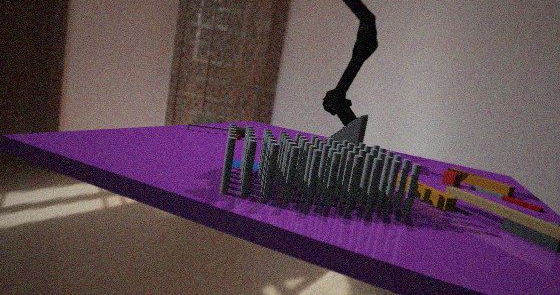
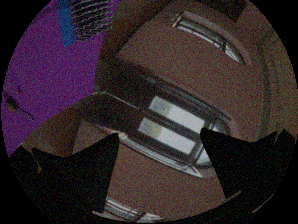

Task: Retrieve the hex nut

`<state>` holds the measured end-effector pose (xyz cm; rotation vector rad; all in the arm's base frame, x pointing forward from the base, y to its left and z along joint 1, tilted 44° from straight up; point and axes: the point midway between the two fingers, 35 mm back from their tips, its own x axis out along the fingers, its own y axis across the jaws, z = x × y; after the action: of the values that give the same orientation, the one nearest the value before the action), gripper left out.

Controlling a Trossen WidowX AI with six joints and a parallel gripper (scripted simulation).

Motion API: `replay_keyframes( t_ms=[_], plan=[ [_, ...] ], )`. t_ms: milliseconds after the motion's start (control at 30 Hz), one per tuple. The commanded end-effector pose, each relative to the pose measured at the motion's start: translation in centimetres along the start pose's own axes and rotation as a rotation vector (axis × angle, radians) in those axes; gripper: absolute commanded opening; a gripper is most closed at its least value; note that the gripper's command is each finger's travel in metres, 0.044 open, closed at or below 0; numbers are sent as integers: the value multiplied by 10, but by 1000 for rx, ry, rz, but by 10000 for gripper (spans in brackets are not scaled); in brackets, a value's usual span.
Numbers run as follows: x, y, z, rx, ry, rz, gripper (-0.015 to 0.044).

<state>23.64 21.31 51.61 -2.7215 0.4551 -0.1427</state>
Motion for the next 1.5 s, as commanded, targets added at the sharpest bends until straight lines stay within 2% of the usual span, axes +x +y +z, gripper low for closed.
replay_keyframes(
  t_ms=[0,33,400,533,700,900,1067,1267,1467],
  plan=[
    [-1,1,-1,4,1,-3,426],
    [-2,2,-5,16,6,-12,440],
    [-40,62,-99,370,156,-279,440],
    [-48,103,-137,582,164,-397,440],
    [-37,162,-170,855,152,-508,440],
    [3,231,-184,1182,112,-580,440],
    [53,279,-170,1449,60,-584,440],
    [123,320,-125,1747,-17,-519,440],
    [187,338,-49,2003,-103,-375,440]
  ],
)
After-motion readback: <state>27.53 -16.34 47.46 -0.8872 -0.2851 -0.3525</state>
